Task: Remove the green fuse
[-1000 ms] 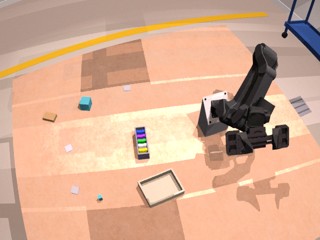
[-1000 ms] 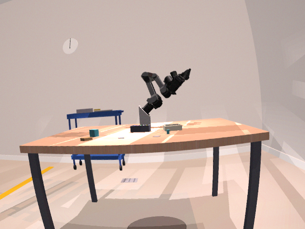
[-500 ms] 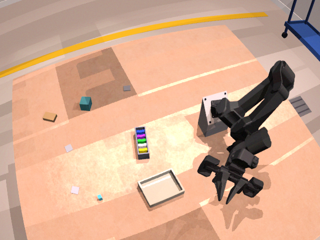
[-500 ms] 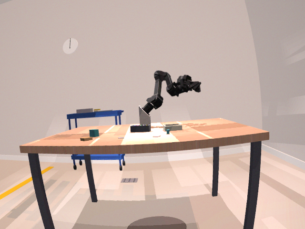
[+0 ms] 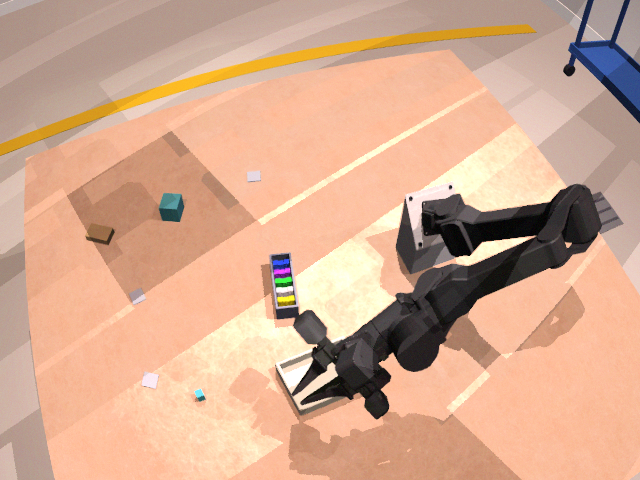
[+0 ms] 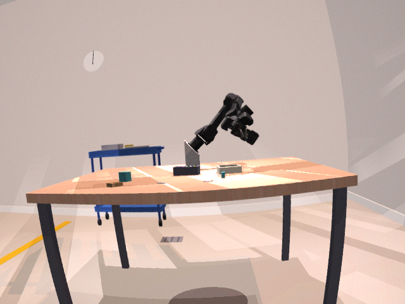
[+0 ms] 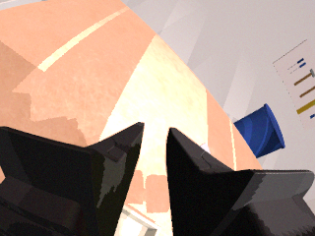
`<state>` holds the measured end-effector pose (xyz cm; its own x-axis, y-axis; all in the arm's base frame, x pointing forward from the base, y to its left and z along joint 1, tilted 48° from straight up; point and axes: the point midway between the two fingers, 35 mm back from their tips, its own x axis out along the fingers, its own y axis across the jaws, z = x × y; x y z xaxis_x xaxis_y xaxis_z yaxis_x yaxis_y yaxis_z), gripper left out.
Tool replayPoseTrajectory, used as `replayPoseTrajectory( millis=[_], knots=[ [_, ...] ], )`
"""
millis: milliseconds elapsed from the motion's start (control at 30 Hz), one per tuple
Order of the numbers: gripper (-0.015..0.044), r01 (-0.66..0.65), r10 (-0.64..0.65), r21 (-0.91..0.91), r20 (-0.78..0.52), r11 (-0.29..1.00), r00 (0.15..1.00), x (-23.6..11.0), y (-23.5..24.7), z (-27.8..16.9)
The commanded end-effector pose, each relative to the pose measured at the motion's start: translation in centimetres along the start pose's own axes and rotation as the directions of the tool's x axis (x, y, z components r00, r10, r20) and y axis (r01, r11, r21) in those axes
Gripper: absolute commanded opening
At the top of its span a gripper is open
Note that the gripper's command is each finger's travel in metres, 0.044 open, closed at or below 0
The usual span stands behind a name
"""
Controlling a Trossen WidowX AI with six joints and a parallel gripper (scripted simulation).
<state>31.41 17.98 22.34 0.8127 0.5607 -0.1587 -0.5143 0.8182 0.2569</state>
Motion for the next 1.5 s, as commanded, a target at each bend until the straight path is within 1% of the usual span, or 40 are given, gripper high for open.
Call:
replayPoseTrajectory(
  millis=[0,133,233,333,433,500,633,733,1467],
  knots=[
    [0.0074,0.060,-0.059,-0.005,-0.262,0.998,0.963,1.9,-4.3,-4.7],
    [0.0074,0.101,-0.063,0.045,-0.517,0.994,0.853,2.2,-8.4,-9.7],
    [0.0074,0.126,-0.027,0.108,-0.645,0.986,0.764,1.6,-10.6,-12.5],
    [0.0074,0.160,0.039,0.194,-0.744,0.968,0.667,0.5,-12.5,-15.1],
    [0.0074,0.203,0.137,0.302,-0.807,0.931,0.574,-1.0,-14.0,-17.4],
    [0.0074,0.240,0.219,0.386,-0.826,0.891,0.519,-2.1,-14.8,-18.7],
    [0.0074,0.327,0.411,0.571,-0.796,0.753,0.444,-4.5,-16.2,-20.5],
    [0.0074,0.355,0.473,0.628,-0.766,0.692,0.435,-5.8,-16.8,-21.3],
    [0.0074,0.356,0.474,0.630,-0.766,0.690,0.435,-5.4,-16.5,-21.9]
  ],
)
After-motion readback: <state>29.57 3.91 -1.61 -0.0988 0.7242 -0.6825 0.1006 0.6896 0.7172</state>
